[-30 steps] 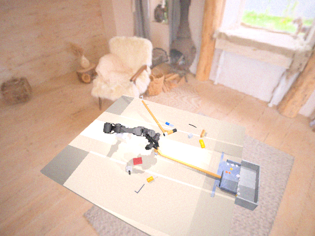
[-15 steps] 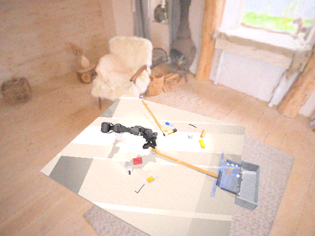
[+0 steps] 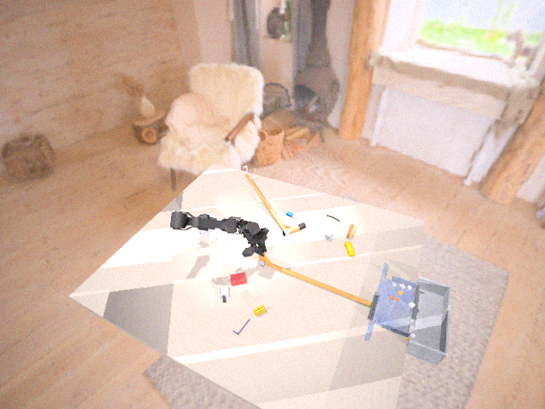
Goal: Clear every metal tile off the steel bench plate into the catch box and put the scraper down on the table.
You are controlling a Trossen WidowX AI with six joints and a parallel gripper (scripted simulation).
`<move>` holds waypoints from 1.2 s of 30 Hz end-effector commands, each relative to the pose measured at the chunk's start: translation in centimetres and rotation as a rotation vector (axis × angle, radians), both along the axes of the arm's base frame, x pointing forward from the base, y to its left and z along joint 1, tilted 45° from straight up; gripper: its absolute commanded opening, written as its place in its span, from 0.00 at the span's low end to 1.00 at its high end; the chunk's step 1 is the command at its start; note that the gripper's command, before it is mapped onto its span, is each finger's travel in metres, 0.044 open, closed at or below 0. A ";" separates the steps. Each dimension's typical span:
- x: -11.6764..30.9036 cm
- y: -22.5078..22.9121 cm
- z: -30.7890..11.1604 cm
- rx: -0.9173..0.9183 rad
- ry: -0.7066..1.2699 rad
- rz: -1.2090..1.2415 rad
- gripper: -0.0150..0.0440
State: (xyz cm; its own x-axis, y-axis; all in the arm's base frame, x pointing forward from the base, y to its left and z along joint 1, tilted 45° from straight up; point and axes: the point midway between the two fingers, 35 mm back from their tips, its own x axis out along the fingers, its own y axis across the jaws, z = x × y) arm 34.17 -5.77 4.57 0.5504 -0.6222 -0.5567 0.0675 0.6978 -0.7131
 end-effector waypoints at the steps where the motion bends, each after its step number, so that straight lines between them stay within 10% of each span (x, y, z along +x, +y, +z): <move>1: -0.5 0.2 0.4 0.003 -0.020 0.003 0.25; 13: -2.5 0.1 0.1 0.003 -0.021 0.005 0.25; 30: -2.5 0.6 0.3 0.003 -0.002 0.002 1.00; 36: -3.4 1.6 1.1 0.004 -0.001 0.001 1.00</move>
